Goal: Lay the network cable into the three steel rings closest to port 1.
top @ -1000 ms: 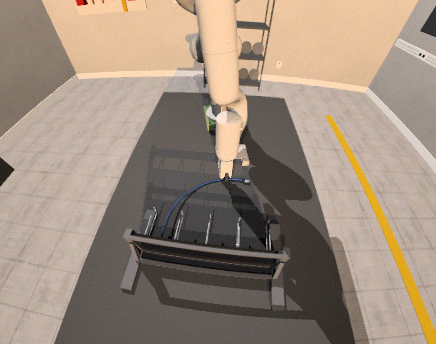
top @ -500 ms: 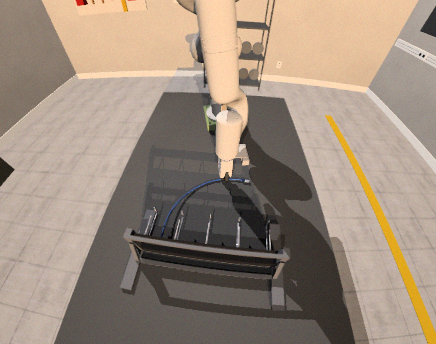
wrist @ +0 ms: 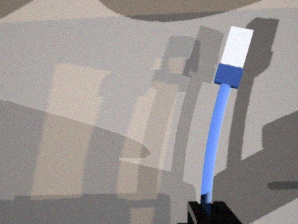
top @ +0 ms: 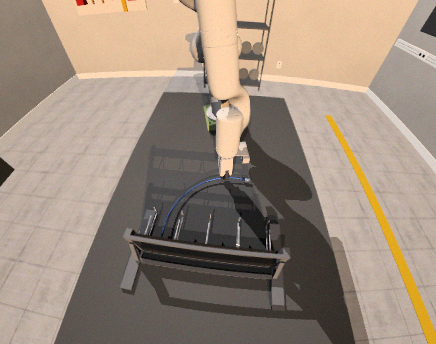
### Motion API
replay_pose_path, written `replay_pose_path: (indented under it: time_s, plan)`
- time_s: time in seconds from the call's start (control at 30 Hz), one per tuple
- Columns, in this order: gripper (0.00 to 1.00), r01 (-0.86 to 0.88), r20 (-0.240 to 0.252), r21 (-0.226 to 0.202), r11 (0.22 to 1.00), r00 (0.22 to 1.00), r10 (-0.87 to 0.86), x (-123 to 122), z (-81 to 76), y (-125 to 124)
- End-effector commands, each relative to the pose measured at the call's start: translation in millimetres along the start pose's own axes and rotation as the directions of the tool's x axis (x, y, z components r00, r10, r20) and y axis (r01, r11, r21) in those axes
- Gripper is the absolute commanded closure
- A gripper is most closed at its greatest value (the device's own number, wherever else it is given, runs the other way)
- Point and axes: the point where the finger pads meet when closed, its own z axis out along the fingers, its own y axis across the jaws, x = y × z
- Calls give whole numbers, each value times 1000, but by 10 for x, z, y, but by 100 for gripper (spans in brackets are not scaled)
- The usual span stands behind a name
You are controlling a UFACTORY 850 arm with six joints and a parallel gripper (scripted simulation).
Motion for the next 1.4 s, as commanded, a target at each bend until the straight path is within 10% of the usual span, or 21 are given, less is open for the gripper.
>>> replay_pose_path:
  time_s: [0.0, 1.17, 1.37]
  plan:
    - [100, 0, -1, 1, 1000, 1000, 0, 0, -60, 9]
    - [100, -1, -1, 1, 1000, 1000, 1, 1, -272, 20]
    - [100, -30, -1, 0, 1000, 1000, 30, 114, -445, 405]
